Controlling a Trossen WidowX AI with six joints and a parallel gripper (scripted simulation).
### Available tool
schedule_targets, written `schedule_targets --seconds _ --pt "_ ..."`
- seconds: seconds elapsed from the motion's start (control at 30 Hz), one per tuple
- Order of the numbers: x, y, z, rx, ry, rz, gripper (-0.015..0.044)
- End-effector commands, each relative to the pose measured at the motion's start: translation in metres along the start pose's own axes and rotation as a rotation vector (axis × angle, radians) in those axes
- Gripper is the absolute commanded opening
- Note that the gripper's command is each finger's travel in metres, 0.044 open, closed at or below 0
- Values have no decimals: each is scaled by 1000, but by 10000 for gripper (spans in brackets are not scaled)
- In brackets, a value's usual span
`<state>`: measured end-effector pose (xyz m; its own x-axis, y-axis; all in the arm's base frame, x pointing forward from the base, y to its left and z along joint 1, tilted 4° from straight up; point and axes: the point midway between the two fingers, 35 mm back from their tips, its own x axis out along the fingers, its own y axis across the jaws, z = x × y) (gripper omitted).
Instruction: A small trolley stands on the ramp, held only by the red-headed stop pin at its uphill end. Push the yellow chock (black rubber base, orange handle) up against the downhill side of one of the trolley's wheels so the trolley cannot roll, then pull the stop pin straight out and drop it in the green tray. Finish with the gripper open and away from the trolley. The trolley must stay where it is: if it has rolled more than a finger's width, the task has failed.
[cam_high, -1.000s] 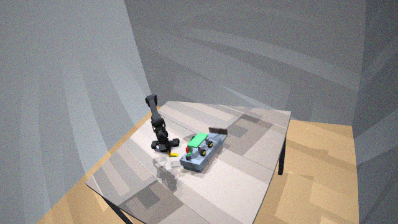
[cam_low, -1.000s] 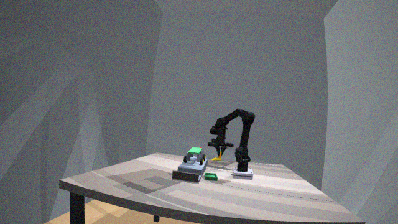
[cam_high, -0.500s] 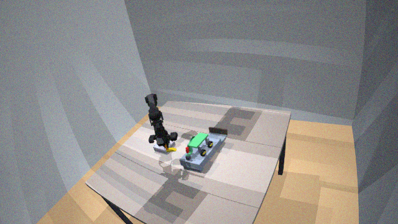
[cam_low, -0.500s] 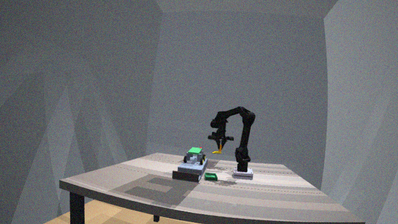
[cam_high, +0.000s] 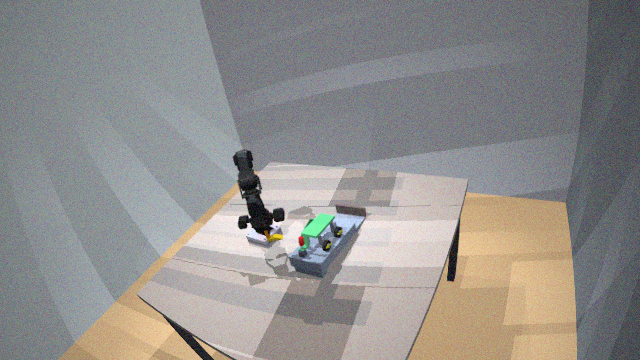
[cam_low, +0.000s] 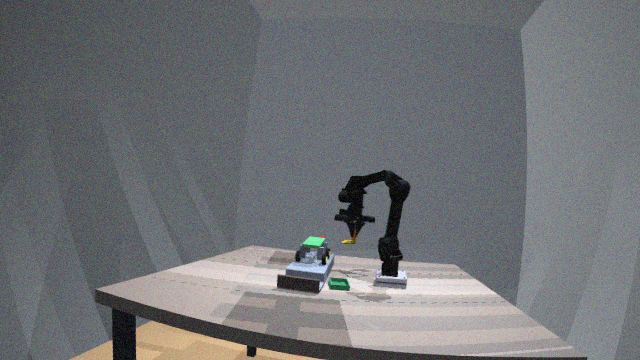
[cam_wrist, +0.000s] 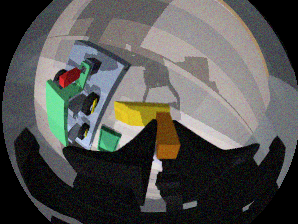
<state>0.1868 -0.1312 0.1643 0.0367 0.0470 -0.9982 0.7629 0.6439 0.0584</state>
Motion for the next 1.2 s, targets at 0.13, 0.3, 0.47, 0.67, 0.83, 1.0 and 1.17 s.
schedule_targets --seconds 0.13,0.3,0.47,0.67,0.83,1.0,1.17 --pt "0 0 0 -251 1 3 0" --pt "0 0 0 -424 1 4 0" --pt "0 0 0 -598 0 4 0" --pt "0 0 0 -805 0 5 0" --pt "0 0 0 -978 -1 5 0" --pt "0 0 0 -1128 -1 5 0" --pt "0 0 0 -1229 -1 5 0"
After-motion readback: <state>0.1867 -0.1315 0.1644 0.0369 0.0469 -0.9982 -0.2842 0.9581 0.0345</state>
